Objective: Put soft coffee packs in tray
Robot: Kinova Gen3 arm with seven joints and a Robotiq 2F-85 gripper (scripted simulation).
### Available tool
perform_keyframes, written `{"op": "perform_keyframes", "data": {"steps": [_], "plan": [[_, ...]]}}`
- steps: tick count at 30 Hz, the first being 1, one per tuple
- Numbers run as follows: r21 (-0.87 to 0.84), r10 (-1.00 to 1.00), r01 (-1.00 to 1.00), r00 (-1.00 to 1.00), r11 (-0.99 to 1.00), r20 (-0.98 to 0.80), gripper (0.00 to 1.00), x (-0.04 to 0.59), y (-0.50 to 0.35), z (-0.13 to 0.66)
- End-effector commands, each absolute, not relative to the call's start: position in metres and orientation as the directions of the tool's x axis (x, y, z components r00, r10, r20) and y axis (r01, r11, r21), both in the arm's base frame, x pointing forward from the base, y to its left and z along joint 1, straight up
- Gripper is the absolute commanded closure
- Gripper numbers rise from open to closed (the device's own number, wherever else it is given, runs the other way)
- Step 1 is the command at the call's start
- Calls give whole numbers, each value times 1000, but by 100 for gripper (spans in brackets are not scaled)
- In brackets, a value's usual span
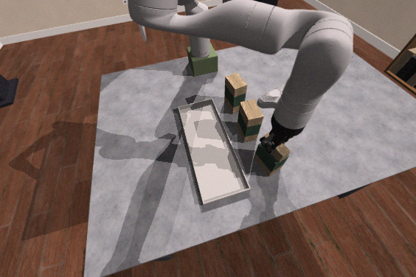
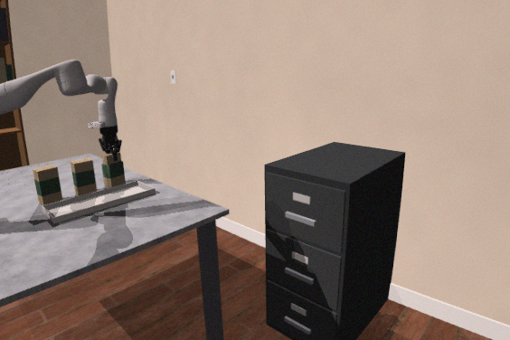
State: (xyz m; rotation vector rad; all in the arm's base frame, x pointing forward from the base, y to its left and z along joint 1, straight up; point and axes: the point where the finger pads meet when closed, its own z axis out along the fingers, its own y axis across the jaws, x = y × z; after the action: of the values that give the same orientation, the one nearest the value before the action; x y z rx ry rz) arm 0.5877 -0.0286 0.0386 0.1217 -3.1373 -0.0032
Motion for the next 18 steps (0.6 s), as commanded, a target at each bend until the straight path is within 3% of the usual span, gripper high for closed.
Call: {"op": "perform_keyframes", "data": {"steps": [1, 18], "plan": [[1, -77, -77, -997, 997, -4, 73, 589, -29, 46], [1, -77, -77, -997, 997, -4, 73, 589, -29, 90]]}}
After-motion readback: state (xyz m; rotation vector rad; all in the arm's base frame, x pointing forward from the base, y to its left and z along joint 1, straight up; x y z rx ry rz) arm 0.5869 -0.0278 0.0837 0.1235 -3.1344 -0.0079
